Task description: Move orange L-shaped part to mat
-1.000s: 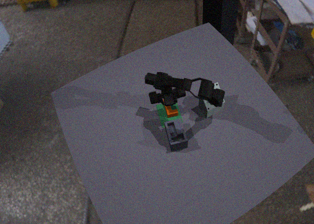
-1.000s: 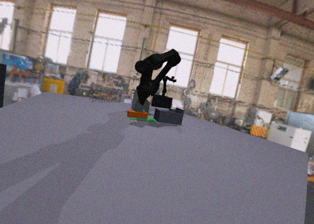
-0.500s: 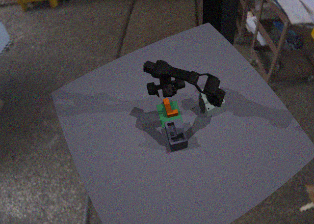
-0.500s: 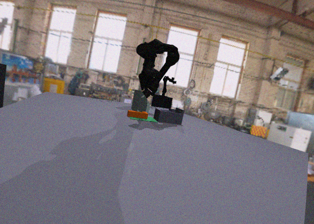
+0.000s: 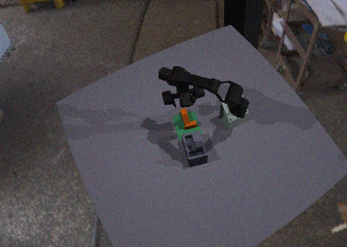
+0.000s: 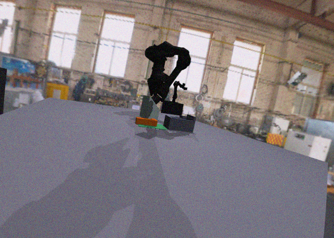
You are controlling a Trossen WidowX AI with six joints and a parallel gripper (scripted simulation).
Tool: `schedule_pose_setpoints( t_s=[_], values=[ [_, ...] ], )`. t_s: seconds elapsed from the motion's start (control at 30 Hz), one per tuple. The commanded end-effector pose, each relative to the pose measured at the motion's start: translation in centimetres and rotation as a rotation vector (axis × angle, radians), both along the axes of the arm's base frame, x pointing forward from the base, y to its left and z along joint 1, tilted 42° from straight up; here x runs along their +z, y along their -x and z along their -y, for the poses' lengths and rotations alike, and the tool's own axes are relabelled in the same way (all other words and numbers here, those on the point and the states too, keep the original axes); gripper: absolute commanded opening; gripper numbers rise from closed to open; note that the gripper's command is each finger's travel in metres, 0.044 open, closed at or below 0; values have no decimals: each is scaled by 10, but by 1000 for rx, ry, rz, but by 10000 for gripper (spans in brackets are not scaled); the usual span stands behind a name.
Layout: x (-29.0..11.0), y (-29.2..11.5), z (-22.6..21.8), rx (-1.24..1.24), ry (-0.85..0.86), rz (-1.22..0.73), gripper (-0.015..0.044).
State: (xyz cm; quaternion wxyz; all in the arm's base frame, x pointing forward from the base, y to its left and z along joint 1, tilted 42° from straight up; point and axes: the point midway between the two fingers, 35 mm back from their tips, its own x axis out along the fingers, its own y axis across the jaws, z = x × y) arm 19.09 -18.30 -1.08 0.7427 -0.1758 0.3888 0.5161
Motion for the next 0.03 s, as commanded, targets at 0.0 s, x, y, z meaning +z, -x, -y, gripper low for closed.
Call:
schedule_pose_setpoints(
  t_s=[0.0],
  values=[
    [0,0,0,-3,-1,-1,400]
  ],
)
